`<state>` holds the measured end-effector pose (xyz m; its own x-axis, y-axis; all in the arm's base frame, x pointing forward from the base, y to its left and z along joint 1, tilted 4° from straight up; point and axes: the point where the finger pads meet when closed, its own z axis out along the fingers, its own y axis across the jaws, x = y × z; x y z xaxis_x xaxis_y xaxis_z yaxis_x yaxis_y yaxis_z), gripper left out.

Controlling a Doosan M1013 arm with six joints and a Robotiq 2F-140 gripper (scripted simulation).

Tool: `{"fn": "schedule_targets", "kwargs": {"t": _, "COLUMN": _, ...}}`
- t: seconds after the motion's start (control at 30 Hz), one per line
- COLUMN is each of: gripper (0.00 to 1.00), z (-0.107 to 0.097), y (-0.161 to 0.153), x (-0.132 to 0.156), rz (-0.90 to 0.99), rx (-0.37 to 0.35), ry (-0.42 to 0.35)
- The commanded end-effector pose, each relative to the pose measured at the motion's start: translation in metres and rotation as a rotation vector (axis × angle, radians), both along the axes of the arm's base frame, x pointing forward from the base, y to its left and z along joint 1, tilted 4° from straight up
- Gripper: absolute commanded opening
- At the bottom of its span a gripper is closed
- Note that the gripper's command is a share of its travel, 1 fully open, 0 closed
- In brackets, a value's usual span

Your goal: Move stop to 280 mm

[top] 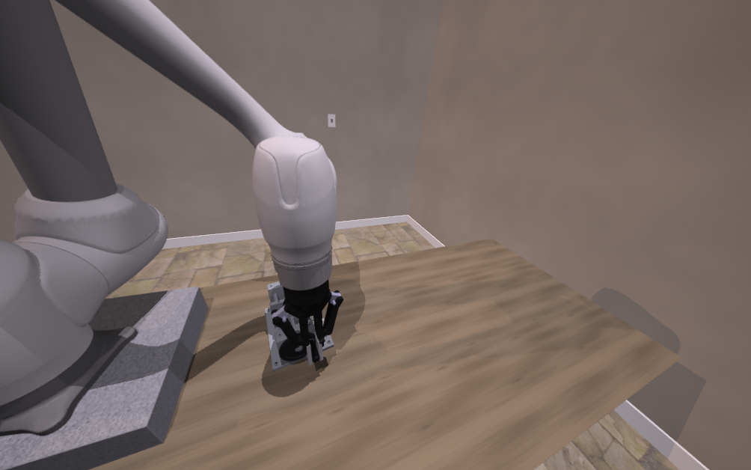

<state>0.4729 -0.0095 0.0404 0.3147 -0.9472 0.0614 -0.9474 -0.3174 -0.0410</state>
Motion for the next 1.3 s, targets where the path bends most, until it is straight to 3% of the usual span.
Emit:
{"fn": "schedule_targets", "kwargs": {"t": 0.0, "gripper": 0.04, "z": 0.0011, "y": -0.0001, "x": -0.0006, "rz": 0.0, "rx": 0.0, "ry": 0.0}}
{"fn": "schedule_targets", "kwargs": {"t": 1.27, "gripper": 0.04, "z": 0.004, "y": -0.0004, "x": -0.002, "rz": 0.0, "rx": 0.0, "ry": 0.0}}
